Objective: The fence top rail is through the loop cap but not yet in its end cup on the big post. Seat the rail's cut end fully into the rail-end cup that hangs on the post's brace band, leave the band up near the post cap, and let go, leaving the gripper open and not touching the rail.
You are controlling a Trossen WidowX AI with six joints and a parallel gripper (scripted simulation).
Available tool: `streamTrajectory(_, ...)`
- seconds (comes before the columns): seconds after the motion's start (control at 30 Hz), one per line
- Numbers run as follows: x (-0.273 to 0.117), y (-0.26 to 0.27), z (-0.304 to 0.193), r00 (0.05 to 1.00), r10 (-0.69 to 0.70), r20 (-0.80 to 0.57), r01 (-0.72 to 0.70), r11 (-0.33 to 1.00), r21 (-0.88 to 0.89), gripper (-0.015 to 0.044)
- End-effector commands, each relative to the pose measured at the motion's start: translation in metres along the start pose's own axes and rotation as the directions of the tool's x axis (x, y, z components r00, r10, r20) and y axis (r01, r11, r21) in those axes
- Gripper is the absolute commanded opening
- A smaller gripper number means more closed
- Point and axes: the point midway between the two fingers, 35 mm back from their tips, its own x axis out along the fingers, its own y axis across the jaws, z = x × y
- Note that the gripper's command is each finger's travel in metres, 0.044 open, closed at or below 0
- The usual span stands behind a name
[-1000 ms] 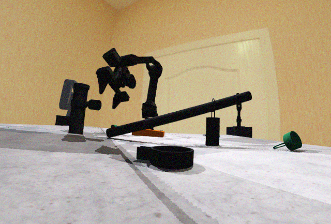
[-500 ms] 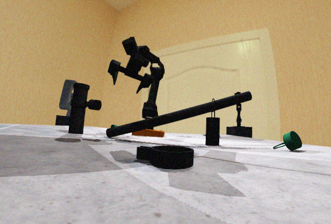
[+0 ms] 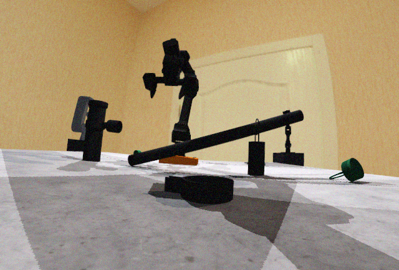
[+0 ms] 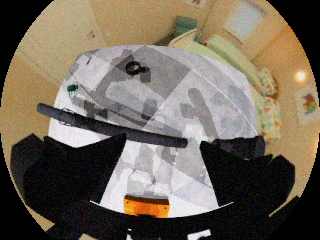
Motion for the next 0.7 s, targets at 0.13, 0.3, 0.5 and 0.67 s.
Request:
streamTrajectory(0.13, 0.022, 0.008, -0.004, 0.99, 0.01, -0.141, -0.065, 0.918, -0.391, 0.044)
streamTrajectory(0.3, 0.048, 0.02, -0.012, 0.95, 0.017, -0.313, -0.26, 0.598, -0.758, 0.044)
streamTrajectory(0.5, 0.074, 0.032, -0.024, 0.875, 0.01, -0.484, -0.484, 0.082, -0.871, 0.044)
streamTrajectory(0.67, 0.074, 0.033, -0.024, 0.872, 0.01, -0.49, -0.489, 0.065, -0.87, 0.044)
